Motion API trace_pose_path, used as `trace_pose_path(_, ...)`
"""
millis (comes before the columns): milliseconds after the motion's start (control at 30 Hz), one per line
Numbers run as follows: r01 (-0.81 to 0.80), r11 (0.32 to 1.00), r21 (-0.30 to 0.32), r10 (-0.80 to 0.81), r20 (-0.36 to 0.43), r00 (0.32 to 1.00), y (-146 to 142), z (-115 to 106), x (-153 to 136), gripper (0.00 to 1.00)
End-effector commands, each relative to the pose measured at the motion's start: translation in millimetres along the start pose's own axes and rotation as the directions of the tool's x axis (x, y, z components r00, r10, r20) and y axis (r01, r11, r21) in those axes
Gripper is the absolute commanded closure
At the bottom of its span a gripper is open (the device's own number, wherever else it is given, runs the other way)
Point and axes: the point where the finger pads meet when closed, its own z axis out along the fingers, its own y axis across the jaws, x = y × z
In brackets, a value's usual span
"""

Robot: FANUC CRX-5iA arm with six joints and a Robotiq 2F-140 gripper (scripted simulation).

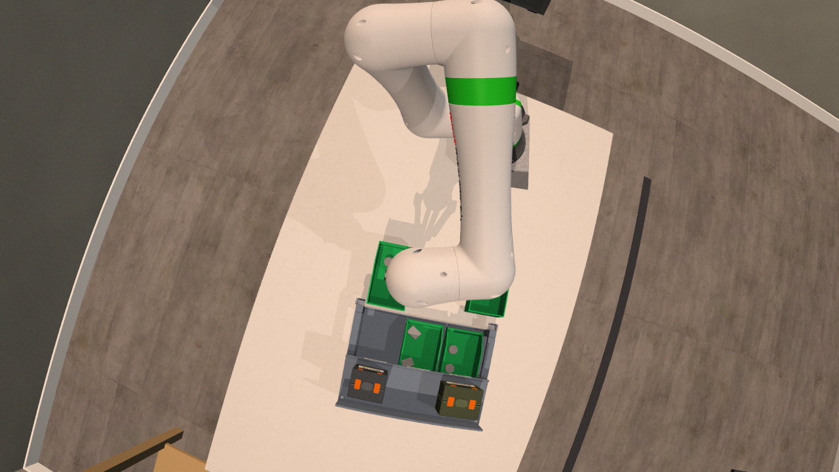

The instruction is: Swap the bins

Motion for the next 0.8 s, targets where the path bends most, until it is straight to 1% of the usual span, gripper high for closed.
trace_pose_path(0,0.0,1.0,0.0,0.0,0.069,0.998,0.4,-3.8,3.6,0.9)
trace_pose_path(67,0.0,1.0,0.0,0.0,0.106,0.994,0.4,-5.6,5.3,0.9)
trace_pose_path(133,0.0,1.0,0.0,0.0,0.106,0.994,0.4,-5.6,5.3,0.9)
trace_pose_path(267,0.0,1.0,0.0,0.0,0.145,0.989,0.3,-7.4,7.0,0.9)
trace_pose_path(767,0.0,1.0,0.0,0.0,0.147,0.989,0.3,-7.5,7.1,0.9)
